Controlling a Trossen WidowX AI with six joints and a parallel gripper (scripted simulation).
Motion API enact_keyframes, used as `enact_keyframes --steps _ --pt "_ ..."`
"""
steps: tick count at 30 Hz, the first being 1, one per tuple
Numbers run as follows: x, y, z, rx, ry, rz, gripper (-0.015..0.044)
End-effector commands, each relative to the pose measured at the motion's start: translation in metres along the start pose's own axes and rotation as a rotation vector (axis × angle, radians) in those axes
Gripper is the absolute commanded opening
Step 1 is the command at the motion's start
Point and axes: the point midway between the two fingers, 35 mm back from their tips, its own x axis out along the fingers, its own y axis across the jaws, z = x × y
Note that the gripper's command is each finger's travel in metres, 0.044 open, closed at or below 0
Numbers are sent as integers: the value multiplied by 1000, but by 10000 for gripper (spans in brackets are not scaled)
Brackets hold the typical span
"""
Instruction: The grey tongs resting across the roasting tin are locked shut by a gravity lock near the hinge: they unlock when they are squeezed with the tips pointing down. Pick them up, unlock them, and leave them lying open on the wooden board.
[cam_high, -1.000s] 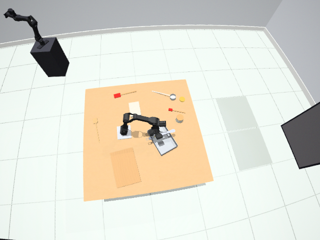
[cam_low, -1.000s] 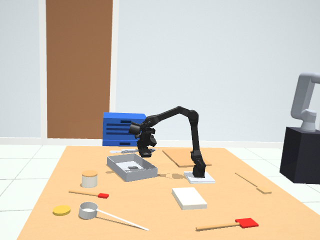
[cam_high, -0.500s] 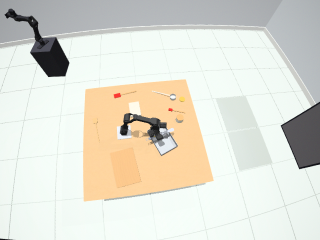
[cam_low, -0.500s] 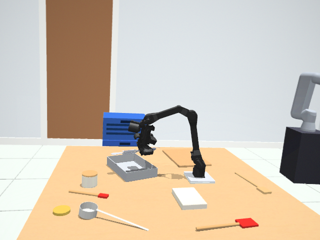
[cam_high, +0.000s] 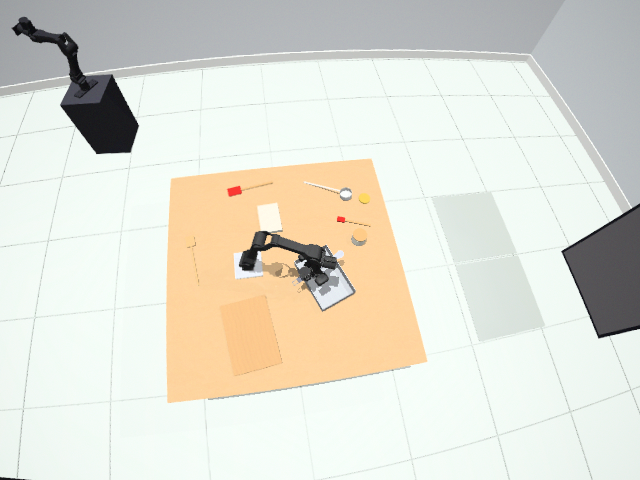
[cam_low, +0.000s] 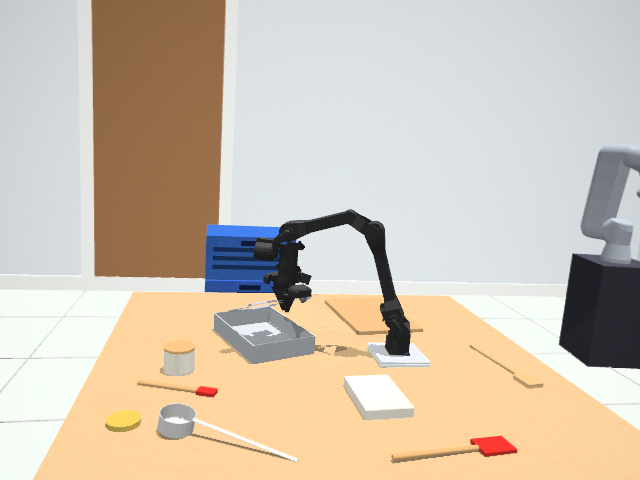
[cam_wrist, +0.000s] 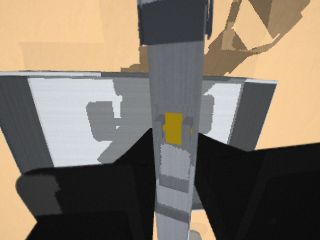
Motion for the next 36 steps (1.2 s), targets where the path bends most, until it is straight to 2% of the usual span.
enact_keyframes --steps 1,11,36 --pt "-1 -1 -2 -15 14 -25 -150" --pt "-5 13 13 -62 6 -17 -150" --pt "-44 93 145 -484 1 -12 -150"
